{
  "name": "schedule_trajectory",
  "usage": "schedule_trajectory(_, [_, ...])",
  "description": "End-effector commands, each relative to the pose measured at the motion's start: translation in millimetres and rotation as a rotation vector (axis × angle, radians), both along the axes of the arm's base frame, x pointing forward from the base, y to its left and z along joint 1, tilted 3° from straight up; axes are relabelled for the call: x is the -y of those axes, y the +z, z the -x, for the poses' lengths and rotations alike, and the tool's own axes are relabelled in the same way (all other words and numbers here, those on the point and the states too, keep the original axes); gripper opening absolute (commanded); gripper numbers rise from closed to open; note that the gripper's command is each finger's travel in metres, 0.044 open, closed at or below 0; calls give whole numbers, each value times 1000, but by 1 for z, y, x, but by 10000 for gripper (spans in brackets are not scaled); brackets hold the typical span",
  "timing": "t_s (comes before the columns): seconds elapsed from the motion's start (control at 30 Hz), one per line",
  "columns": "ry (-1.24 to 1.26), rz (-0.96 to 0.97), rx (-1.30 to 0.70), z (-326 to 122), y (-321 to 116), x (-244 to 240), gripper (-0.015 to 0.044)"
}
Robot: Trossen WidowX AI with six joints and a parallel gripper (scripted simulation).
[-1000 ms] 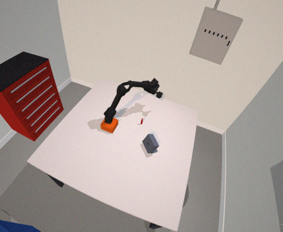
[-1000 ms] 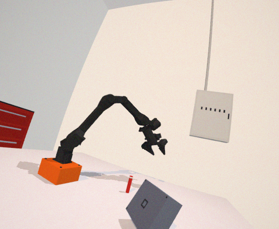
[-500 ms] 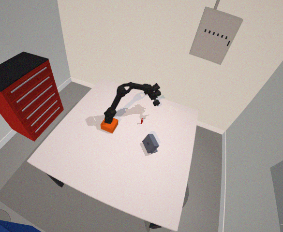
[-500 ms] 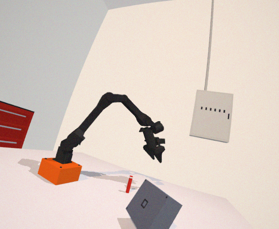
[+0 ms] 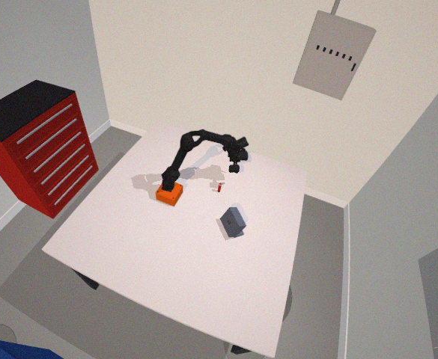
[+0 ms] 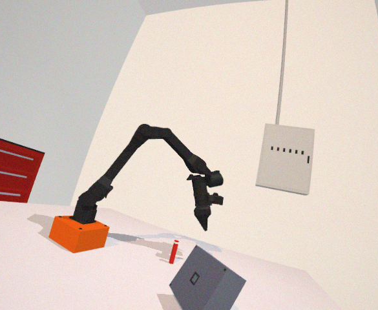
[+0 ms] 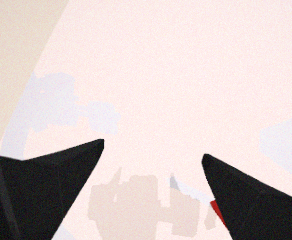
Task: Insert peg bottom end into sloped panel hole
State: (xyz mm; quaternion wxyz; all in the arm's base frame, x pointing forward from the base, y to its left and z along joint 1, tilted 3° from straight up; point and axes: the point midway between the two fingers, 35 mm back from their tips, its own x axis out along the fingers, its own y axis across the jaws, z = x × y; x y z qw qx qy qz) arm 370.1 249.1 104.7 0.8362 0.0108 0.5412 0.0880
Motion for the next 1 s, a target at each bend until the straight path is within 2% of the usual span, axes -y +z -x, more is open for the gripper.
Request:
schedule_trajectory(0.0, [-121, -15, -68, 6, -7, 17, 440])
schedule_trajectory(0.97, [-981, -48, -403, 65, -32, 121, 440])
